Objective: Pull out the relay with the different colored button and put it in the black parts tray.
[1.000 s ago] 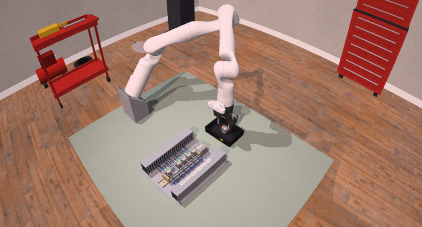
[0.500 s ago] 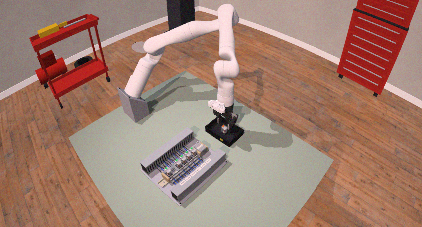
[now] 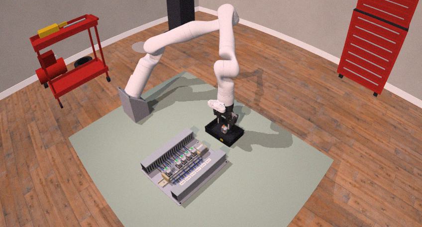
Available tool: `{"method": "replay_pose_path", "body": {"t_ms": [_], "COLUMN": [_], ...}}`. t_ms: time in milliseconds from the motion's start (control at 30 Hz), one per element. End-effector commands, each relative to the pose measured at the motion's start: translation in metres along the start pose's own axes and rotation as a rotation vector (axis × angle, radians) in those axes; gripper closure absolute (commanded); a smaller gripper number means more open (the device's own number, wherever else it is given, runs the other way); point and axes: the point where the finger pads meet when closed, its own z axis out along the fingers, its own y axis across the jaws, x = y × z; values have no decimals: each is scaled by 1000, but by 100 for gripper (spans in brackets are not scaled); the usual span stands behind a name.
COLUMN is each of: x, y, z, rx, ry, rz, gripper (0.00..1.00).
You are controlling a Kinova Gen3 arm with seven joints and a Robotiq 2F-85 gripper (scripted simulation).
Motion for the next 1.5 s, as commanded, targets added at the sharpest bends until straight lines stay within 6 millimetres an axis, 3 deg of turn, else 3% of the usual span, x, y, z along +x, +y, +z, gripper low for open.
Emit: {"method": "replay_pose_path", "body": {"t_ms": [0, 467, 933, 1467], "x": [0, 0, 0, 0], "y": [-1, -1, 0, 0], "z": [-1, -6, -73, -81], "rx": [2, 2, 2, 2], "ry": [0, 0, 0, 0], "rz": [0, 0, 0, 0], "gripper": [39, 39, 39, 39]}}
